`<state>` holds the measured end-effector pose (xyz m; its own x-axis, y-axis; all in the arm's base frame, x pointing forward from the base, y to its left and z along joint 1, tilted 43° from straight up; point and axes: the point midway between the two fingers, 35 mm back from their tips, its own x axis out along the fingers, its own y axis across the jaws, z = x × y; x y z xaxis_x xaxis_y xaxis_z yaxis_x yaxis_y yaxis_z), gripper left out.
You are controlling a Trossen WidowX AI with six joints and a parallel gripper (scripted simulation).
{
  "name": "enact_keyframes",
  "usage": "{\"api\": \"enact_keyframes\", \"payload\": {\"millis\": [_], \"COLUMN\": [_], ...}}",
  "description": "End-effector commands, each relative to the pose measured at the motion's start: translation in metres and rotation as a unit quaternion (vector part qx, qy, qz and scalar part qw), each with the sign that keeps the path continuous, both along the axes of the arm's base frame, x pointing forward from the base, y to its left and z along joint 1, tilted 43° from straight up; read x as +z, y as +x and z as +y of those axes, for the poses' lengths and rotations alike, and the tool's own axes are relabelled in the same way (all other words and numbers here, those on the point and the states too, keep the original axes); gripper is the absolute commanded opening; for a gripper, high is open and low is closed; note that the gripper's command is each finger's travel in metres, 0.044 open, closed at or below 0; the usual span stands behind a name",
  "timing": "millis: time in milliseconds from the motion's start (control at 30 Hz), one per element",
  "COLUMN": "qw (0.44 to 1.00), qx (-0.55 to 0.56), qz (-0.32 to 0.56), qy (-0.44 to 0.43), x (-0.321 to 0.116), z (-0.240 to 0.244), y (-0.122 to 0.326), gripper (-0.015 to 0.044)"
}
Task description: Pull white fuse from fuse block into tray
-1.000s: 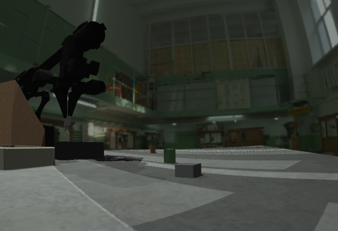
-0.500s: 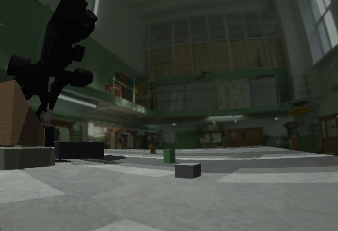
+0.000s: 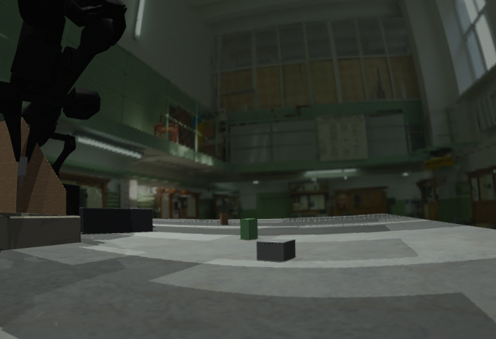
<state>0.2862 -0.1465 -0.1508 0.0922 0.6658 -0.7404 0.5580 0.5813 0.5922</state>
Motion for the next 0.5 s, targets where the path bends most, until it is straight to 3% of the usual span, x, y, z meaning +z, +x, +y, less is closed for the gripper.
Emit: {"api": "enact_keyframes", "payload": {"millis": [0,467], "qw": [1.000,1.000], "qx": [0.005,0.005], "qz": [-0.003,-0.003], "qy": [-0.002,-0.002], "x": [-0.004,-0.019], "z": [-0.005,0.009], "y": [-0.001,0.001], "gripper": [0.0000,0.0000]}}
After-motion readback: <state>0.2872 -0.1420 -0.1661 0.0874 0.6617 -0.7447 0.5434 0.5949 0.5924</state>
